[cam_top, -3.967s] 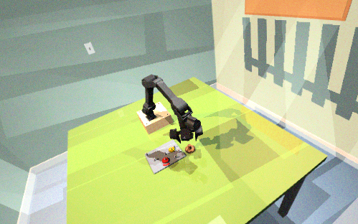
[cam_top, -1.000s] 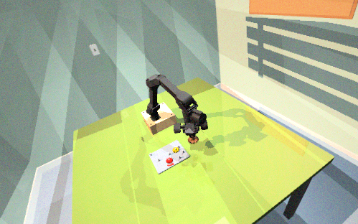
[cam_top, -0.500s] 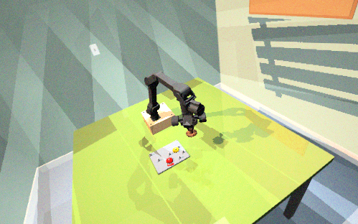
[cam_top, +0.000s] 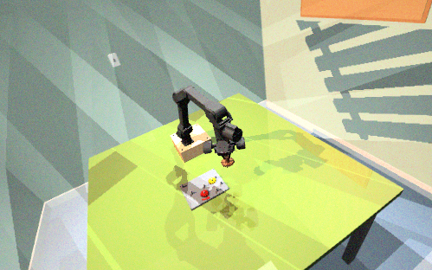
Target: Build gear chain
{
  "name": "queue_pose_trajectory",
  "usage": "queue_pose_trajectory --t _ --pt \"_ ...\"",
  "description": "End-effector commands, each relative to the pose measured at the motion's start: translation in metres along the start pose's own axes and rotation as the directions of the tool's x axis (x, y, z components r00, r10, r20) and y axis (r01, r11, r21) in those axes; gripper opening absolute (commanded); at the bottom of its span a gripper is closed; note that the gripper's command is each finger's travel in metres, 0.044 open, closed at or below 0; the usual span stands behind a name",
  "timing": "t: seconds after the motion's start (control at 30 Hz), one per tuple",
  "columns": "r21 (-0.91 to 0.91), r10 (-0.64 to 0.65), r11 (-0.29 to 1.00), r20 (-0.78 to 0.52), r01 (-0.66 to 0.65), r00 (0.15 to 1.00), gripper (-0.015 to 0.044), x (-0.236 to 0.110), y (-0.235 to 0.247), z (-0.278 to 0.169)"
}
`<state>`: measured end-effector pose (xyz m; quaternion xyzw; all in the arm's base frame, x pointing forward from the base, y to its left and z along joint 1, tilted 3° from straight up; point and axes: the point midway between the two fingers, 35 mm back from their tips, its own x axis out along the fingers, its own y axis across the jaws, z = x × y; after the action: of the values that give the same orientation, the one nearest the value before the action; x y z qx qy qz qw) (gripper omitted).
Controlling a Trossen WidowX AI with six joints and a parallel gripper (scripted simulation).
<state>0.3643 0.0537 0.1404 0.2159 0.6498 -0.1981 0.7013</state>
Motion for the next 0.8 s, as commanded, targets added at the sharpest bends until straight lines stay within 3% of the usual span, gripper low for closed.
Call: queue_pose_trajectory --t 0.0,0.77 --pt "-0.007 0.009 1.0 0.003 -0.009 1.0 0.0 0.003 -0.008 0.004" --pt "-0.006 0.004 1.0 0.005 -0.004 1.0 0.0 0.031 -0.057 0.021"
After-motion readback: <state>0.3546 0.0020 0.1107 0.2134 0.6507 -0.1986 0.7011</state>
